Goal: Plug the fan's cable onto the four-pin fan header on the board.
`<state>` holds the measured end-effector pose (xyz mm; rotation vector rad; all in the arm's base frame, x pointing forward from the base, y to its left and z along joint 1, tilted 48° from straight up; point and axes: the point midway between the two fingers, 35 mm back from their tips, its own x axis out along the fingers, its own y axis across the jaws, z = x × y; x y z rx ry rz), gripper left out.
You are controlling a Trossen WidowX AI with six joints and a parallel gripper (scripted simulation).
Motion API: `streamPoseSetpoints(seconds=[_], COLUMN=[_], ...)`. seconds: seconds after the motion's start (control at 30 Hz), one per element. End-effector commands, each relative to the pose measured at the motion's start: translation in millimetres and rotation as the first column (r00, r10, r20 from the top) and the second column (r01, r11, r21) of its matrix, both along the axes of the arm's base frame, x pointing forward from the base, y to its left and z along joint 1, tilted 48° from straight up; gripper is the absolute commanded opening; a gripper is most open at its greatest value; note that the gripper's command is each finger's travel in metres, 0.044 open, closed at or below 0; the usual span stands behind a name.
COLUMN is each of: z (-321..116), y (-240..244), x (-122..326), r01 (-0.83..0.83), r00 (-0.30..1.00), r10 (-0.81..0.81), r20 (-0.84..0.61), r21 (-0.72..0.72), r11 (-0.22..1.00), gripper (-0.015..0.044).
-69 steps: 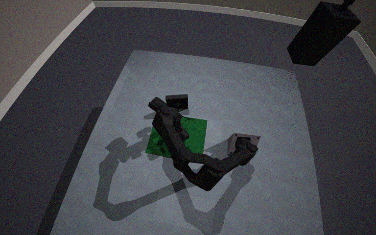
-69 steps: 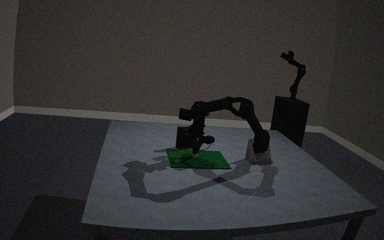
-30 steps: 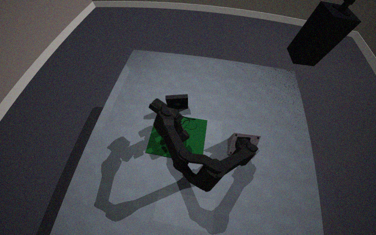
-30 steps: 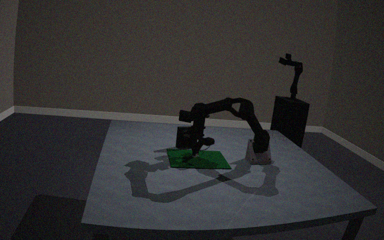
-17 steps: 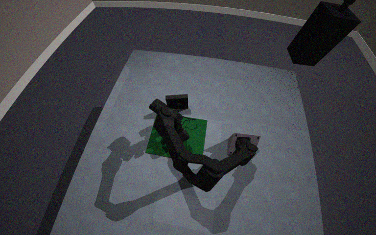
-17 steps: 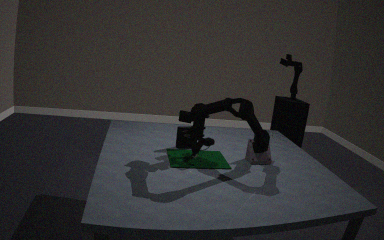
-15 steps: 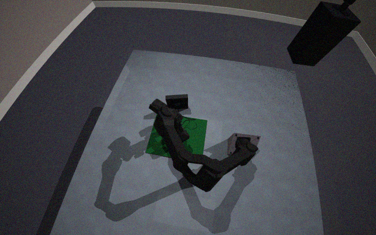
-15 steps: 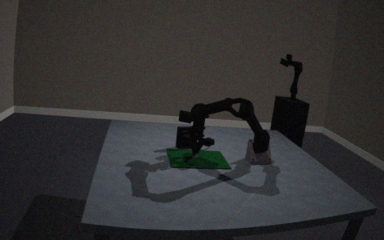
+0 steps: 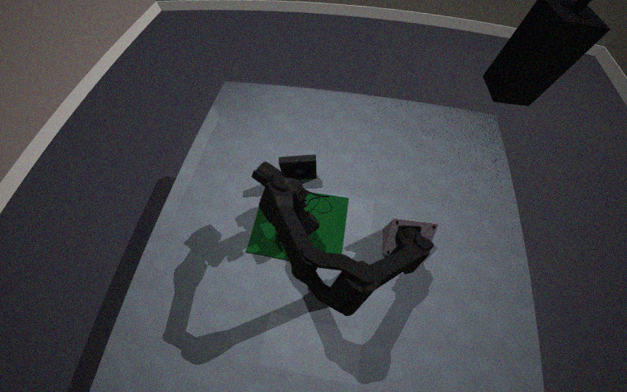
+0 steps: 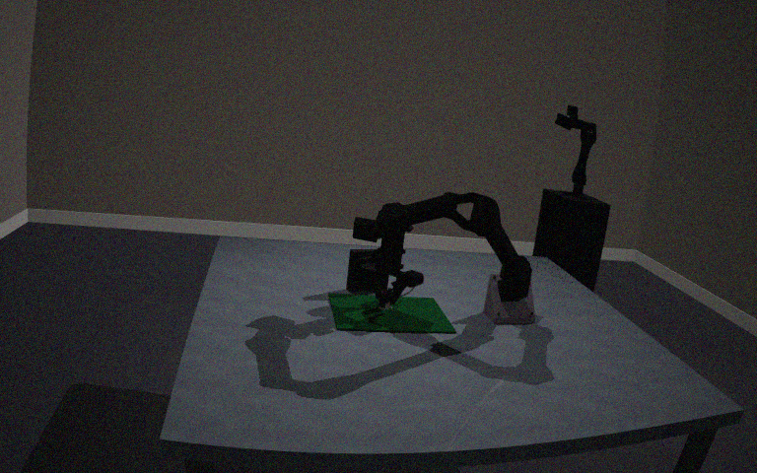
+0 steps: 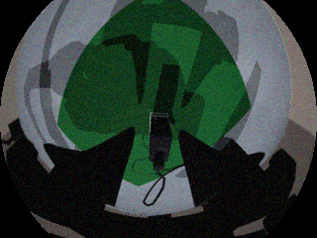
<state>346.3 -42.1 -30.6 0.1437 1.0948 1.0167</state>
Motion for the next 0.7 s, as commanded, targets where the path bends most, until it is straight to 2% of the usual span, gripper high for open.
streamPoseSetpoints(seconds=[0.0,0.3,0.67], z=[25.1,35.2,61.3], y=[-30.7,-40.0,-30.0], x=[-0.7,3.3,89.5], r01=[0.0,-0.001,0.0], r00=[1.0,1.0,1.0], r10=[0.0,0.001,0.0], r20=[0.006,0.005,0.009], r21=[-0.006,-0.005,-0.006], r11=[1.0,1.0,1.0], gripper=[0.026,0.026,0.026])
